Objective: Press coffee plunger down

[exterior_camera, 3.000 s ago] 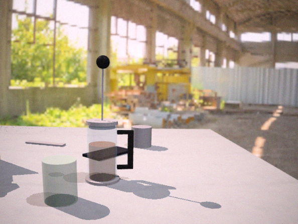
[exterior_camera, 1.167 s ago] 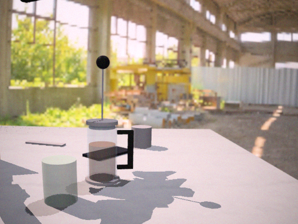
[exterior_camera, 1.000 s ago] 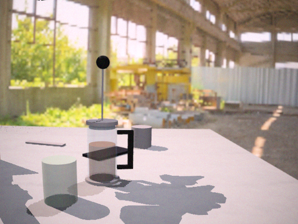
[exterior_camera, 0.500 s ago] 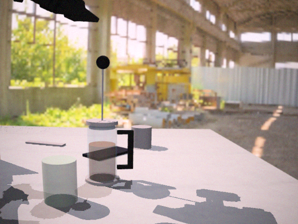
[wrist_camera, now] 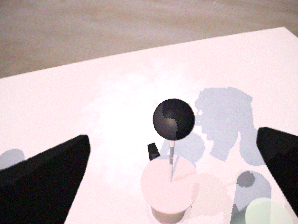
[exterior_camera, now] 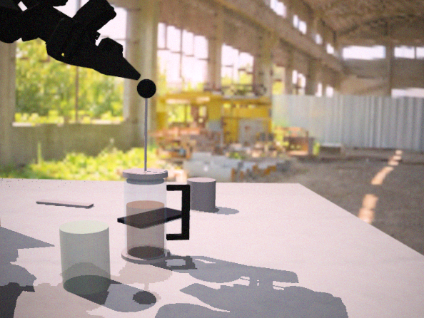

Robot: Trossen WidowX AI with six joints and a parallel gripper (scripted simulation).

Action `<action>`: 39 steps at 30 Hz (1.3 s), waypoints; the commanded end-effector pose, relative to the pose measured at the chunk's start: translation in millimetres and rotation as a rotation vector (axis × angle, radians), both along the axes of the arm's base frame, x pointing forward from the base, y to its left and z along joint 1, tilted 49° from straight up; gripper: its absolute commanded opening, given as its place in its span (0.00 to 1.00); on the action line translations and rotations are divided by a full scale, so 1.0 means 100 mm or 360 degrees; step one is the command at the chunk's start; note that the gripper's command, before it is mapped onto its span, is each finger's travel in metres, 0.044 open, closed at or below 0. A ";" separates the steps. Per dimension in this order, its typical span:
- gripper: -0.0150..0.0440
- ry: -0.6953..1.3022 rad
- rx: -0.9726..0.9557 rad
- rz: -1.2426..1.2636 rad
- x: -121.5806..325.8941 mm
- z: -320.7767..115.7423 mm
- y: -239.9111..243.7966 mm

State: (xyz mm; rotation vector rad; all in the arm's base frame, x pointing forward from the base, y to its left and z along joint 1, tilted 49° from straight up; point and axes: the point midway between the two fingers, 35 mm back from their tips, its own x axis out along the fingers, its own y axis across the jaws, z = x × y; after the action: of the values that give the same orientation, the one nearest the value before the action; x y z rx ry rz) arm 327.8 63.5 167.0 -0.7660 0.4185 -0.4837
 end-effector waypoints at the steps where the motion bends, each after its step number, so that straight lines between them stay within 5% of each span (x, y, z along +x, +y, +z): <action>1: 1.00 -0.0020 0.0011 0.0012 0.00 0.01 -0.04; 29: 1.00 -0.0025 0.0010 0.0011 0.33 -0.06 -0.26; 39: 0.56 -0.0025 0.0010 0.0011 0.33 -0.06 -0.26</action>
State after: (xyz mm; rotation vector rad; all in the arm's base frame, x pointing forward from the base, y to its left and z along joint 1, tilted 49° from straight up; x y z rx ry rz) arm 359.6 36.5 161.0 -0.7559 0.4040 -0.4870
